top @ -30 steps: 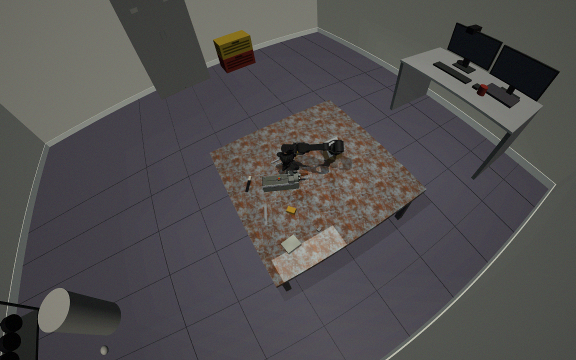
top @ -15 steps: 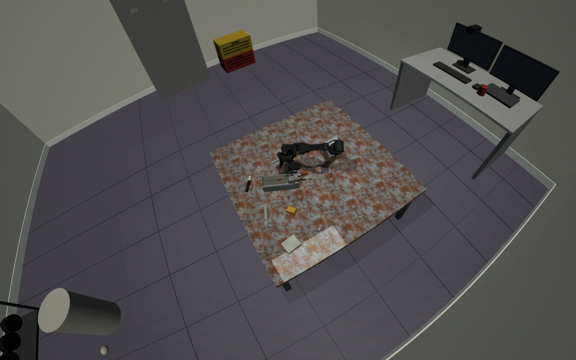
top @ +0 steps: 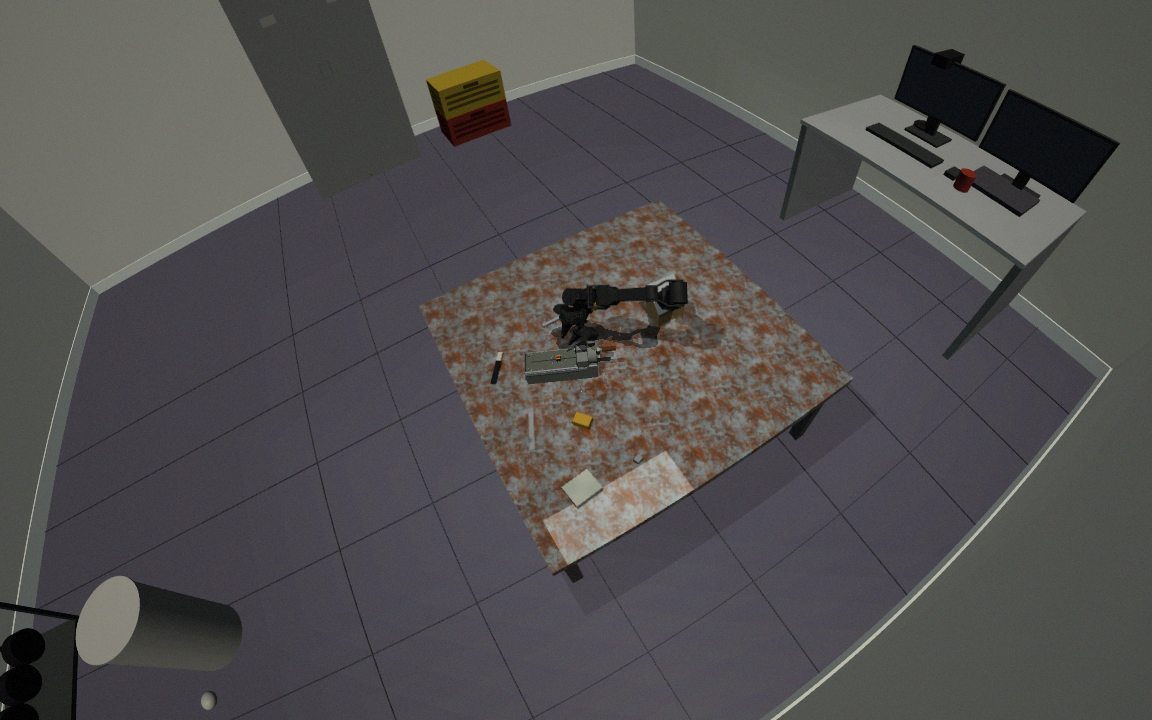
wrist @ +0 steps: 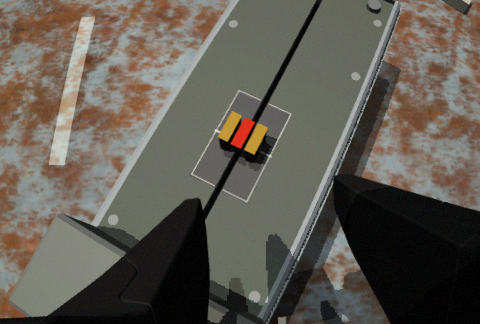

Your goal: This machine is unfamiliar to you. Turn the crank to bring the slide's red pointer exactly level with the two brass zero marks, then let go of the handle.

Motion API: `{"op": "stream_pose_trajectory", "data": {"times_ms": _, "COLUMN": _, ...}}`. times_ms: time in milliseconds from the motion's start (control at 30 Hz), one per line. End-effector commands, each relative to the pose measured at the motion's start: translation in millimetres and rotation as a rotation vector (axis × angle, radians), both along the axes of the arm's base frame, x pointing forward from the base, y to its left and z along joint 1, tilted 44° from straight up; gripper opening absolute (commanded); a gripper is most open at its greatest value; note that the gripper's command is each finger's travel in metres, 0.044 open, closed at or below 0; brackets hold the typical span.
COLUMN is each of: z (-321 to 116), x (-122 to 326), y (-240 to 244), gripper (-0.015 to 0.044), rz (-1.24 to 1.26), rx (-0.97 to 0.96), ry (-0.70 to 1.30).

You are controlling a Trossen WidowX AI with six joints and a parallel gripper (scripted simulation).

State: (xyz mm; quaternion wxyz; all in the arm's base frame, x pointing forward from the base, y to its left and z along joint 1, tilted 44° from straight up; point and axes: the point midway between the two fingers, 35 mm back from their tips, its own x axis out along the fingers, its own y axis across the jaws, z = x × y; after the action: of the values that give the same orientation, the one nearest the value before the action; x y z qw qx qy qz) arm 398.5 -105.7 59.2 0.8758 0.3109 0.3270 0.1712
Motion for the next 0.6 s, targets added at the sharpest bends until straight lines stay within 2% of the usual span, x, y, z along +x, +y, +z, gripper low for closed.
{"op": "stream_pose_trajectory", "data": {"times_ms": 0, "z": 0.0, "x": 0.0, "y": -0.1, "gripper": 0.0099, "rz": 0.0, "rx": 0.0, "ry": 0.0}}
{"op": "stream_pose_trajectory", "data": {"times_ms": 133, "z": 0.0, "x": 0.0, "y": -0.1, "gripper": 0.0, "rz": 0.0, "rx": 0.0, "ry": 0.0}}
{"op": "stream_pose_trajectory", "data": {"times_ms": 567, "z": 0.1, "x": 0.0, "y": 0.2, "gripper": 0.0, "rz": 0.001, "rx": 0.001, "ry": 0.0}}
